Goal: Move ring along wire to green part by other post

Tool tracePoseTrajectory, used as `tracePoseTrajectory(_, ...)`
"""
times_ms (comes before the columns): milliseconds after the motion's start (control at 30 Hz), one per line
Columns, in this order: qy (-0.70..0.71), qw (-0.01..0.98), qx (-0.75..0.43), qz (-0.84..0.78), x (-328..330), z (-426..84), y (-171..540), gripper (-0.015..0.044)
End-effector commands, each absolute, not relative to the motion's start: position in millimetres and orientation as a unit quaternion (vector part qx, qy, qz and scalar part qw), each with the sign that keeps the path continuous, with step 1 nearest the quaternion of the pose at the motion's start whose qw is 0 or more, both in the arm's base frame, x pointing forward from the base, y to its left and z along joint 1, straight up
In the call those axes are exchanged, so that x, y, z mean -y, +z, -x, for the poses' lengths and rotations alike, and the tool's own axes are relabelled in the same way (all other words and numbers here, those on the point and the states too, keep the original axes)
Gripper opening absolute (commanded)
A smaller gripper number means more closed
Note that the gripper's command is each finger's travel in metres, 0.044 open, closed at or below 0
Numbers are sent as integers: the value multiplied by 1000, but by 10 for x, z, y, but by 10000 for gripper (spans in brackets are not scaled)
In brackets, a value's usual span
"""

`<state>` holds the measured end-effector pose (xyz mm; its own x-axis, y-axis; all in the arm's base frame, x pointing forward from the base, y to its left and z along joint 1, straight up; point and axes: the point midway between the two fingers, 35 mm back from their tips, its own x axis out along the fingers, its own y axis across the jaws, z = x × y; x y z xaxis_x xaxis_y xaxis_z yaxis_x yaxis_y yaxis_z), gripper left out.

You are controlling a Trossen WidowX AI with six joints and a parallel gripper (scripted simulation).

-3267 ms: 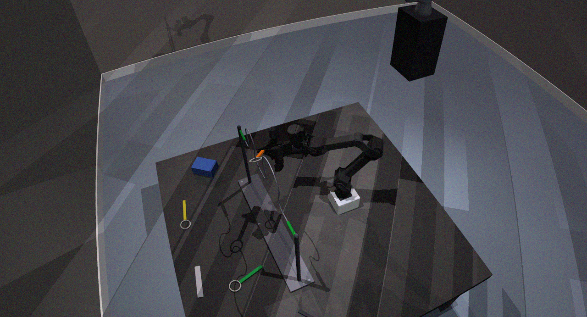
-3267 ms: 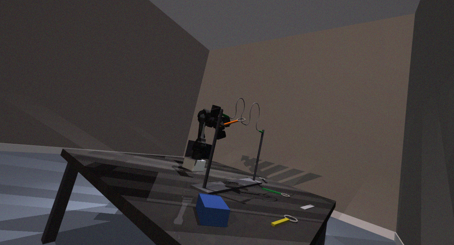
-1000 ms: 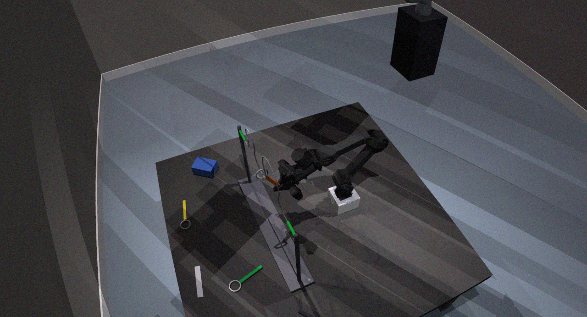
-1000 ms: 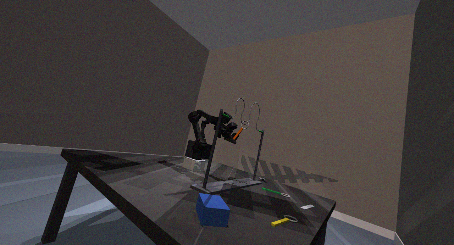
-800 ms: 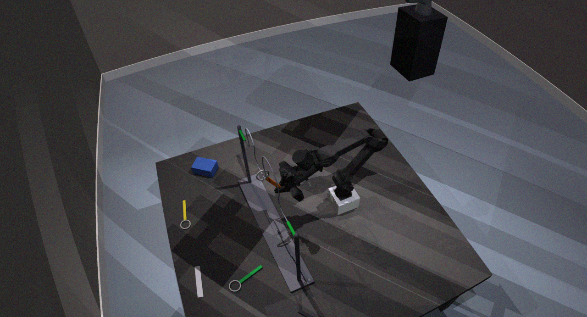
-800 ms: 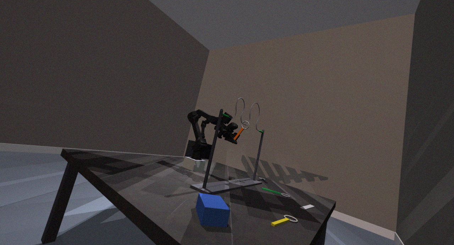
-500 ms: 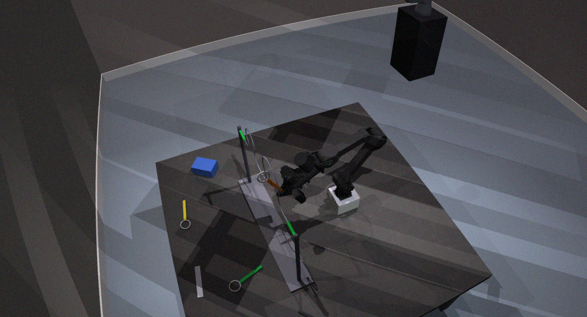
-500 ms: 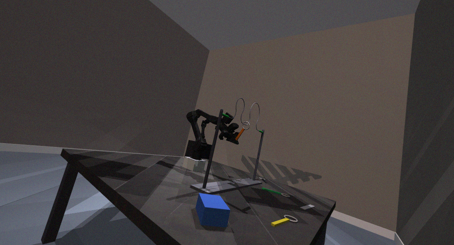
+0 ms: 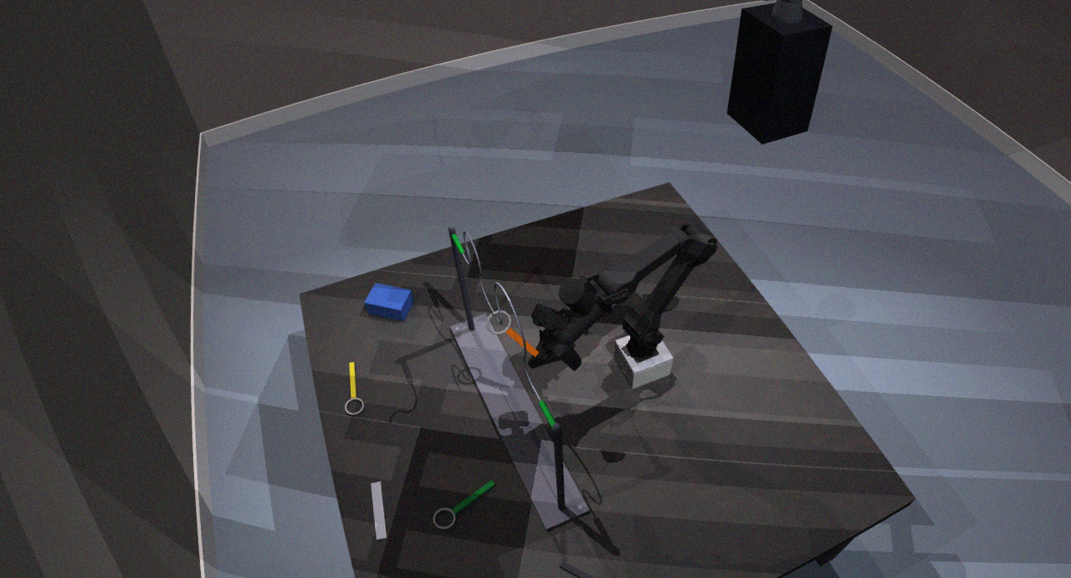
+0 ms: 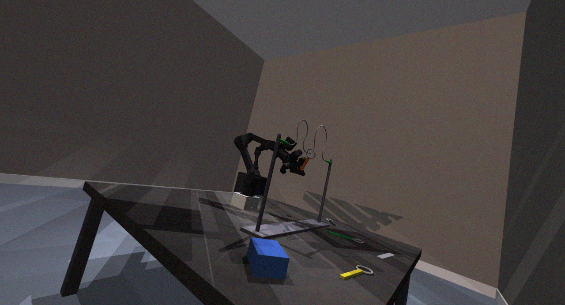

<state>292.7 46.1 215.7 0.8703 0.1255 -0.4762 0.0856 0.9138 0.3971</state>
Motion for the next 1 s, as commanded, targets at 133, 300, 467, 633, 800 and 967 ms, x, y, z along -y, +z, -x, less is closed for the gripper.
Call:
tracePoseTrajectory(133, 39, 920, -252, -298, -714, -2923, 2347, -150)
tracePoseTrajectory(300, 52, 904, -251, -343, -823, -2918, 2444, -150)
tracePoseTrajectory(467, 62, 889, -249, -378, -904, -2914, 2529, -150)
tracePoseTrajectory(633, 73, 873, -247, -414, -981, -2910, 2624, -150)
tracePoseTrajectory(800, 84, 855, -245, -450, -1048, -2906, 2726, -150)
tracePoseTrajectory(967, 93, 838, -243, -480, -1102, -2903, 2820, -150)
